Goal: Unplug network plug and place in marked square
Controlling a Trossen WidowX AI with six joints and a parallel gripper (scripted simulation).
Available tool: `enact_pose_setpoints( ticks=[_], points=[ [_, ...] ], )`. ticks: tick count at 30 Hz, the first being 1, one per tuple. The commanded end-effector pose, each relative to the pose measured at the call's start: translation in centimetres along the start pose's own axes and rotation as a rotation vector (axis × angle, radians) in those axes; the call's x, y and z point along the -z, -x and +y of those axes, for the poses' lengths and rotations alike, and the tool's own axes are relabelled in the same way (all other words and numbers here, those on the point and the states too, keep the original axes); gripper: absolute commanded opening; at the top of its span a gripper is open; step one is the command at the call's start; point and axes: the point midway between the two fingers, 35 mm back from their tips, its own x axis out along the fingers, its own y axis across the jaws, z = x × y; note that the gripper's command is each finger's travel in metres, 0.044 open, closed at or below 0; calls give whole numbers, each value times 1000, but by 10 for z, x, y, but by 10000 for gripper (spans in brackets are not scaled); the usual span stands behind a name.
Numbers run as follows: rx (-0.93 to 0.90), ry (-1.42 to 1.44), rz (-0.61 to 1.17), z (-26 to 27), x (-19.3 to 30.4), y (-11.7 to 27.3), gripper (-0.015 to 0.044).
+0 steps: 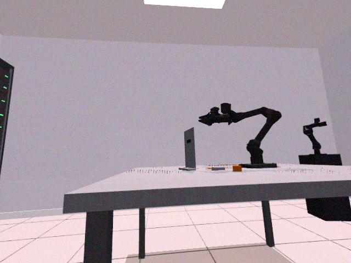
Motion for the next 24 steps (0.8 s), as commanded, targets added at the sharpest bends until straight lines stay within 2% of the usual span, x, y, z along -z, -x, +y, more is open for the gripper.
enact_pose_setpoints(
  ticks=[1,9,24],
  points=[
    [-2,-6,0,0,1,0,374],
    [-108,-257,15,-1,29,-13,164],
    [-305,-765,136,-6,88,-12,156]
  ],
)
